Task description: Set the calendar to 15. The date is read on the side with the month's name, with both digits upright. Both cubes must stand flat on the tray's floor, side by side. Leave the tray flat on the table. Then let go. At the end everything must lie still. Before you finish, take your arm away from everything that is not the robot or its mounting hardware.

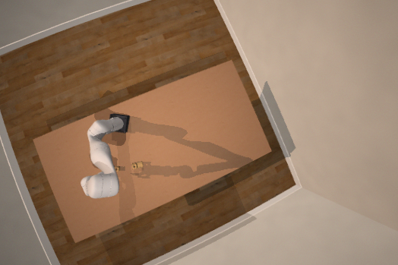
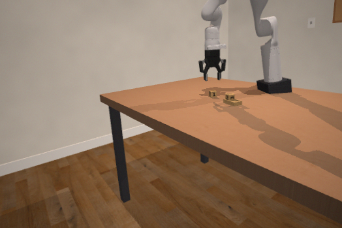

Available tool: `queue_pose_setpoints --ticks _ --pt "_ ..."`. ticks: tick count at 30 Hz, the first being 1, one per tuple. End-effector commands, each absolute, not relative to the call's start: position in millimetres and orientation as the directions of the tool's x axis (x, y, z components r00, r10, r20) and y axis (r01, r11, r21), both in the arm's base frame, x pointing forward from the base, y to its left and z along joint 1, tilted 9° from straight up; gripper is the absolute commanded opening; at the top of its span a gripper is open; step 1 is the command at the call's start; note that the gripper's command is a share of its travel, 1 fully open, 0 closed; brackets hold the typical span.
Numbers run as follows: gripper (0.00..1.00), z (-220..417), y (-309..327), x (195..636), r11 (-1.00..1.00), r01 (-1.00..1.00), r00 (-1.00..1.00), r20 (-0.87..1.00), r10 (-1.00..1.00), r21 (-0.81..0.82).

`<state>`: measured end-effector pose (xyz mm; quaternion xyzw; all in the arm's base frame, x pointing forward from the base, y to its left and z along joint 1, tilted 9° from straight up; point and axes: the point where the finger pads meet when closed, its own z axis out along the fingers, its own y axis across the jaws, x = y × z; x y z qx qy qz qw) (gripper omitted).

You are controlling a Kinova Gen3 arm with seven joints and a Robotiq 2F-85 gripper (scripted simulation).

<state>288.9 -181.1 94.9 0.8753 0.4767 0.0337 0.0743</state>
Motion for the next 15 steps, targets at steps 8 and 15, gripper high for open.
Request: queue_pose_setpoints --ticks 8,15 --pt "1.0 95.5 -177.0 292.0 -0.522 0.837 0.531 -0.016 0.847 0.164" --pt "1.0 95.5 -177.0 292.0 -0.522 0.837 0.531 -0.016 0.847 0.164"
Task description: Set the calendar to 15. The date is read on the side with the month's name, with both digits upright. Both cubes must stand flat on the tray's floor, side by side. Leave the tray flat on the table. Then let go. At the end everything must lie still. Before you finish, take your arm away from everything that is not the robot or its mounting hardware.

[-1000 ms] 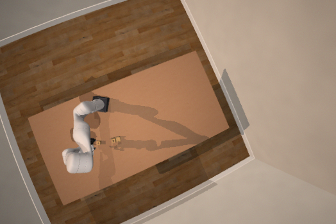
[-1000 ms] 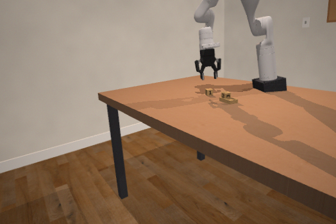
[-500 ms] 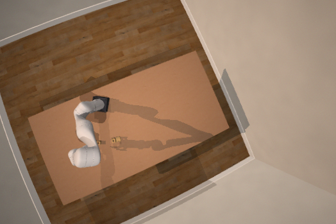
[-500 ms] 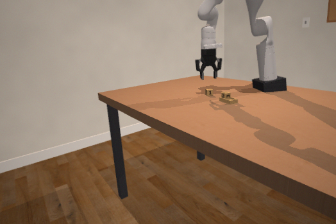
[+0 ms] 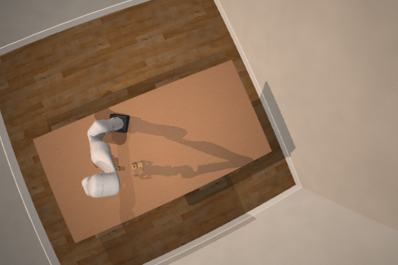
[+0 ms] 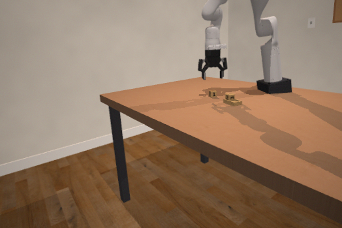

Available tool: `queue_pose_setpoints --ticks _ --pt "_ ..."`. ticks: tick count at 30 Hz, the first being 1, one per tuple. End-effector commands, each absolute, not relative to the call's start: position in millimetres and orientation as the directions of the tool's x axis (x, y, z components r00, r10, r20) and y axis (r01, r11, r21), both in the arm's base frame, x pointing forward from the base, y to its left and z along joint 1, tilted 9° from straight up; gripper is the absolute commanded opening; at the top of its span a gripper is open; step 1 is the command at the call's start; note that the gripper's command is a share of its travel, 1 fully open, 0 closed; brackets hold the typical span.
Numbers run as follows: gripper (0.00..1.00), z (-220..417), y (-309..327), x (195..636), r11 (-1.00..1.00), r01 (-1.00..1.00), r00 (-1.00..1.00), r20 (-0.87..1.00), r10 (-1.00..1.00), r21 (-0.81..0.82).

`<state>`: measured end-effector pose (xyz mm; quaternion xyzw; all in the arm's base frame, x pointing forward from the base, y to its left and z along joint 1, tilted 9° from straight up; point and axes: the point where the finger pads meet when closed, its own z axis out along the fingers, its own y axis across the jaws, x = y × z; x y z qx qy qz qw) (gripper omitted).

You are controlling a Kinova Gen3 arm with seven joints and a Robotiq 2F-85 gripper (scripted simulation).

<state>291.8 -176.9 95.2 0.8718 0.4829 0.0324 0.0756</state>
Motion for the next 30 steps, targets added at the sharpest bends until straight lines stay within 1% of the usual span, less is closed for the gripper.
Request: queue_pose_setpoints --ticks 1,19,30 --pt "1.0 95.5 -177.0 292.0 -0.522 0.837 0.531 -0.016 0.847 0.164" --pt "1.0 95.0 -176.6 291.2 -0.502 0.85 0.512 -0.019 0.859 0.16" --pt "1.0 92.5 -174.3 286.5 -0.382 0.914 0.39 -0.036 0.92 0.137"
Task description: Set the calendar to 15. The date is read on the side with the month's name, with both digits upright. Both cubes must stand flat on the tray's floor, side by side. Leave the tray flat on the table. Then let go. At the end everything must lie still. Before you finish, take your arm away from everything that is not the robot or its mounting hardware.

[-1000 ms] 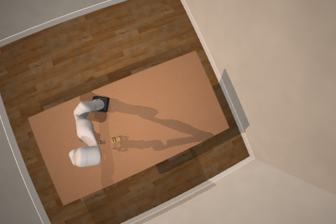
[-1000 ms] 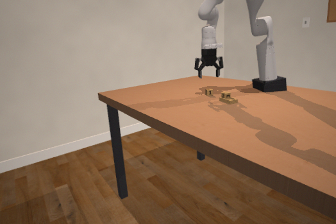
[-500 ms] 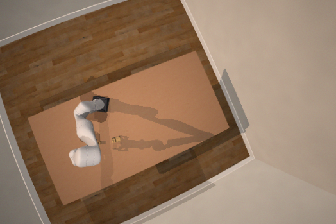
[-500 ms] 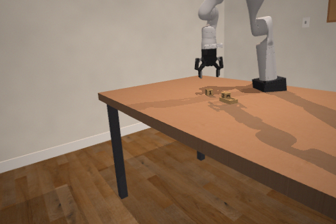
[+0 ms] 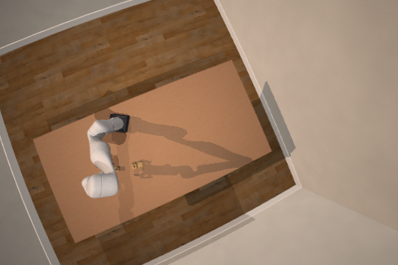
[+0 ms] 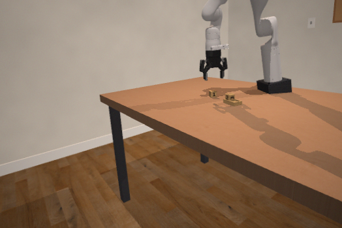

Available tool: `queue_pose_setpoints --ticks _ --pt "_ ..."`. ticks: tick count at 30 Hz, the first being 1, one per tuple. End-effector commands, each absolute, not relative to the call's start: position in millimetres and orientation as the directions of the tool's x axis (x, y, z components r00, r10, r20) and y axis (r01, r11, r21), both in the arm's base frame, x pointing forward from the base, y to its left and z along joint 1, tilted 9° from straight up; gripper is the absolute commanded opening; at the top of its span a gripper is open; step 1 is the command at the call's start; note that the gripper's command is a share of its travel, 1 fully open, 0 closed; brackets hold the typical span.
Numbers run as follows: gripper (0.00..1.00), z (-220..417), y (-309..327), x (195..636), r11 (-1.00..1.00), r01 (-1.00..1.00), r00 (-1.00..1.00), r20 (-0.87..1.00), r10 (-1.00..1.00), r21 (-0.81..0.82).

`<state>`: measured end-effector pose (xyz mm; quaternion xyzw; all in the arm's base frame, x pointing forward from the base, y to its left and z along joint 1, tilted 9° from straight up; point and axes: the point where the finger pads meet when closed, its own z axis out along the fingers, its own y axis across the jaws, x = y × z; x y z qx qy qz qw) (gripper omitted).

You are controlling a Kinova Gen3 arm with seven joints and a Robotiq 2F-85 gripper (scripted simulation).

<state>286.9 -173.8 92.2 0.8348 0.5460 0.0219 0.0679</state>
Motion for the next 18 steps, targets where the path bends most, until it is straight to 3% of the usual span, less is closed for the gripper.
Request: queue_pose_setpoints --ticks 1,8,18 --pt "1.0 92.2 -174.0 285.8 -0.364 0.922 0.372 -0.039 0.927 0.134" --pt "1.0 90.4 -172.2 282.1 -0.25 0.961 0.257 -0.049 0.965 0.114" --pt "1.0 86.9 -168.4 273.4 0.086 0.994 -0.082 -0.062 0.995 0.064"
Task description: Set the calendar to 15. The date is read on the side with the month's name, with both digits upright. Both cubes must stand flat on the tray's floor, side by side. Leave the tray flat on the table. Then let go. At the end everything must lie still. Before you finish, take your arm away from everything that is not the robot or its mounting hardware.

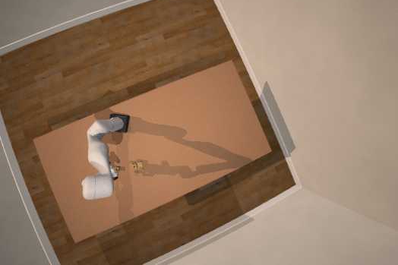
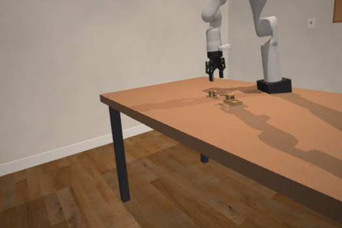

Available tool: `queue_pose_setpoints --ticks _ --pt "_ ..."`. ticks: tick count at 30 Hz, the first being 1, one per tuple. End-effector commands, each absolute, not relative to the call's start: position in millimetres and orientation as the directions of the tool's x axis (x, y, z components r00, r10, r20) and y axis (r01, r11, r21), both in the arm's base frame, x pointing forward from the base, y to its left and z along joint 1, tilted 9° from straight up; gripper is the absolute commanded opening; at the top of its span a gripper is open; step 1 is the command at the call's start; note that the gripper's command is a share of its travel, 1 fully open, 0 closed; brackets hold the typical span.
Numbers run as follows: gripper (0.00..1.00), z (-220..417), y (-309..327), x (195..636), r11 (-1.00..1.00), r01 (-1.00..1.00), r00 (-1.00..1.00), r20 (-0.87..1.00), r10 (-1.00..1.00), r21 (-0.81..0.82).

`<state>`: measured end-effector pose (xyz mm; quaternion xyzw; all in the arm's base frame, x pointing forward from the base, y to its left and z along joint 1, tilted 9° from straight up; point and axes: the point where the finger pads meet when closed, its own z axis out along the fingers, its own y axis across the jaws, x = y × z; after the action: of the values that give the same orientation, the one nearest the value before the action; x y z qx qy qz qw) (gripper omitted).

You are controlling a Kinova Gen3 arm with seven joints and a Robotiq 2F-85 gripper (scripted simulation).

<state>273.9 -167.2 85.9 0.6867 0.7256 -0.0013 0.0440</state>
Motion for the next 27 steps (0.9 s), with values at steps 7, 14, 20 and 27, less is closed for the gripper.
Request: queue_pose_setpoints --ticks 7,14,20,27 --pt "1.0 85.6 -166.8 269.4 0.296 0.955 -0.293 -0.062 0.954 0.039" --pt "1.0 85.0 -165.4 265.3 0.593 0.805 -0.592 -0.058 0.804 0.01" --pt "1.0 85.7 -165.3 263.9 0.808 0.589 -0.808 -0.055 0.587 -0.011" --pt "1.0 87.2 -166.0 264.4 0.932 0.362 -0.931 -0.053 0.361 -0.026"
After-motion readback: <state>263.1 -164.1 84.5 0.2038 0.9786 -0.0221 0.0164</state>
